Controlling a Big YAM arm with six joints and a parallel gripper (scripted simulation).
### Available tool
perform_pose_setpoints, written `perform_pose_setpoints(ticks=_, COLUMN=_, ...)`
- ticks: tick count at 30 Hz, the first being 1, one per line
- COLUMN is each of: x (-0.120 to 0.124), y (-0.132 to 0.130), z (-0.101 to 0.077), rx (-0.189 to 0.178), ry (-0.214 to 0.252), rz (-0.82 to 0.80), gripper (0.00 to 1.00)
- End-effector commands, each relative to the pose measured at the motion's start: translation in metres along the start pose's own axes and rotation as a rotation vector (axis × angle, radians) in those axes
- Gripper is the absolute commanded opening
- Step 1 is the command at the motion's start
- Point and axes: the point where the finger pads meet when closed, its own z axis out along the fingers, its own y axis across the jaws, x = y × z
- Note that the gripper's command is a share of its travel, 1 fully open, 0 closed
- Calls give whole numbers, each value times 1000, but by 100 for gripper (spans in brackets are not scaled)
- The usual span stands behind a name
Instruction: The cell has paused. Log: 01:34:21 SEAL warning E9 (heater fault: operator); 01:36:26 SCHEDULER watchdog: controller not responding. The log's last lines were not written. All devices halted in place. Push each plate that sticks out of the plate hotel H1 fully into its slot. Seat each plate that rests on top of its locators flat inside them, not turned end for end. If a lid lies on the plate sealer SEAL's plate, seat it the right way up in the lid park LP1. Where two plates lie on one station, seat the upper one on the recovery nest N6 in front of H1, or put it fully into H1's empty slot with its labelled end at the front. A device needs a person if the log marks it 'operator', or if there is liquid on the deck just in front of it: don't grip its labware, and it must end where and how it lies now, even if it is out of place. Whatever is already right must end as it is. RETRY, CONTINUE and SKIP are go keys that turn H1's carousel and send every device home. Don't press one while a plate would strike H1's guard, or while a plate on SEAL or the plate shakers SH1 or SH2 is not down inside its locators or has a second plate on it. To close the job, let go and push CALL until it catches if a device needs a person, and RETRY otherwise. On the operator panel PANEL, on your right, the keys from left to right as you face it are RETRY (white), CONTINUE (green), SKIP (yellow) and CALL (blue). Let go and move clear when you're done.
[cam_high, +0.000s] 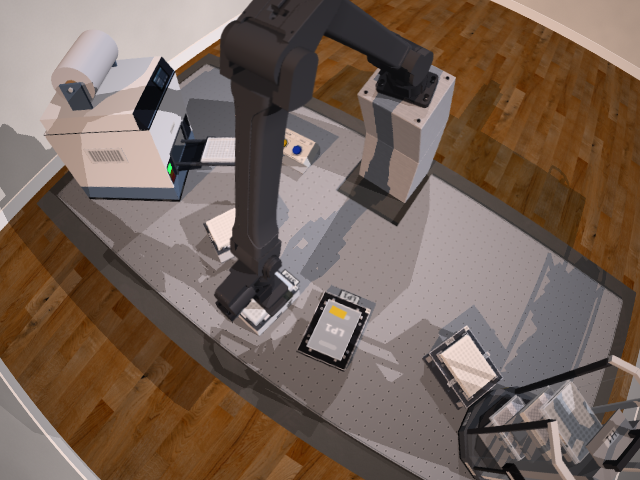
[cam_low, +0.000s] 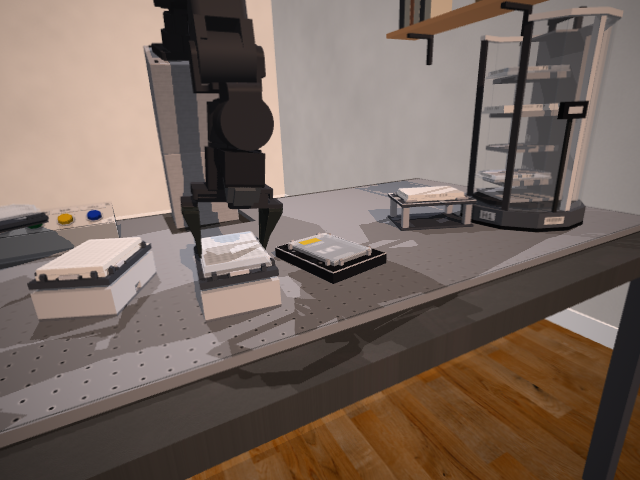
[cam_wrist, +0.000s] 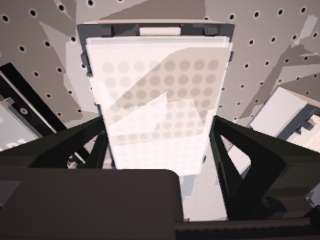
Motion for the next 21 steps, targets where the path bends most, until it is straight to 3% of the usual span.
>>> perform_pose_setpoints(ticks=1, x=-6, y=4, z=7, rx=0, ry=-16, rz=6, gripper=84)
perform_pose_setpoints(ticks=6, x=-6, y=4, z=7, rx=0, ry=-16, rz=6, gripper=84)
perform_pose_setpoints(ticks=7, x=-6, y=4, z=7, rx=0, ry=-16, rz=6, gripper=100)
perform_pose_setpoints(ticks=21, x=-3, y=5, z=7, rx=-3, ry=-10, rz=3, gripper=100)
